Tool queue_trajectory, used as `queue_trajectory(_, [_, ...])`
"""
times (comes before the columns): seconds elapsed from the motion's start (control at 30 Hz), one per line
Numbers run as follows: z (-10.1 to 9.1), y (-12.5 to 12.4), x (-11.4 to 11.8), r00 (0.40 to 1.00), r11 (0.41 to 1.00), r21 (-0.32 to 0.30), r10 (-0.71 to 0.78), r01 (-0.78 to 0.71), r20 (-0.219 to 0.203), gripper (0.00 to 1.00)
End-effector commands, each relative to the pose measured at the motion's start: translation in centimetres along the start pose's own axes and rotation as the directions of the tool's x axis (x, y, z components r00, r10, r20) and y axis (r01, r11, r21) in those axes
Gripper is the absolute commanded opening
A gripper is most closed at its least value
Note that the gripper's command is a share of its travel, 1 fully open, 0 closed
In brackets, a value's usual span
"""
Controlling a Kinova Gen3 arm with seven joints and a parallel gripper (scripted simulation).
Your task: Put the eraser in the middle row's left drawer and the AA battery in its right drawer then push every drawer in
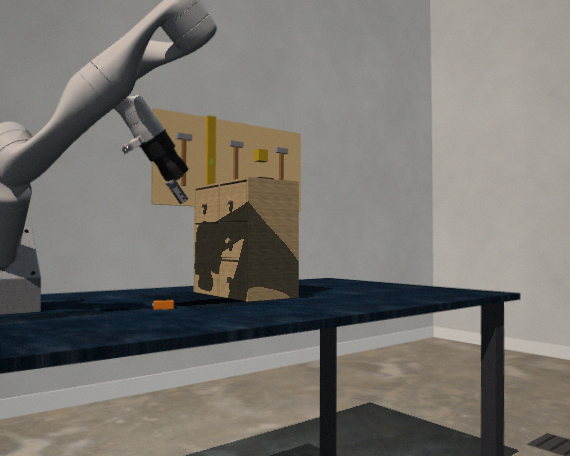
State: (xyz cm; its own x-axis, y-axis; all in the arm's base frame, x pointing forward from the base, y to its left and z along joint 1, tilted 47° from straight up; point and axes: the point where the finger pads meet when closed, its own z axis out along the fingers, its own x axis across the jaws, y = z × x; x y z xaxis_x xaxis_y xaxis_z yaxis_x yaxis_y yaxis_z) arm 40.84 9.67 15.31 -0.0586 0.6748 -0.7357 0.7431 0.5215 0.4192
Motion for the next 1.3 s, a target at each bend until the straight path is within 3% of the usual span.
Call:
queue_trajectory(0.0, [-0.3, 0.3, 0.0, 1.0, 1.0, 0.015, 0.009, -0.009, -0.001, 0.0])
queue_trajectory(0.53, [-2.4, 0.4, 0.0, 1.0, 0.986, 0.164, 0.009, -0.008, -0.002, 0.0])
queue_trajectory(0.97, [-4.6, 0.4, 0.0, 1.0, 0.95, 0.312, 0.009, -0.008, -0.002, 0.0])
queue_trajectory(1.27, [-5.6, 0.5, 0.0, 1.0, 0.924, 0.383, 0.009, -0.007, -0.001, 0.0])
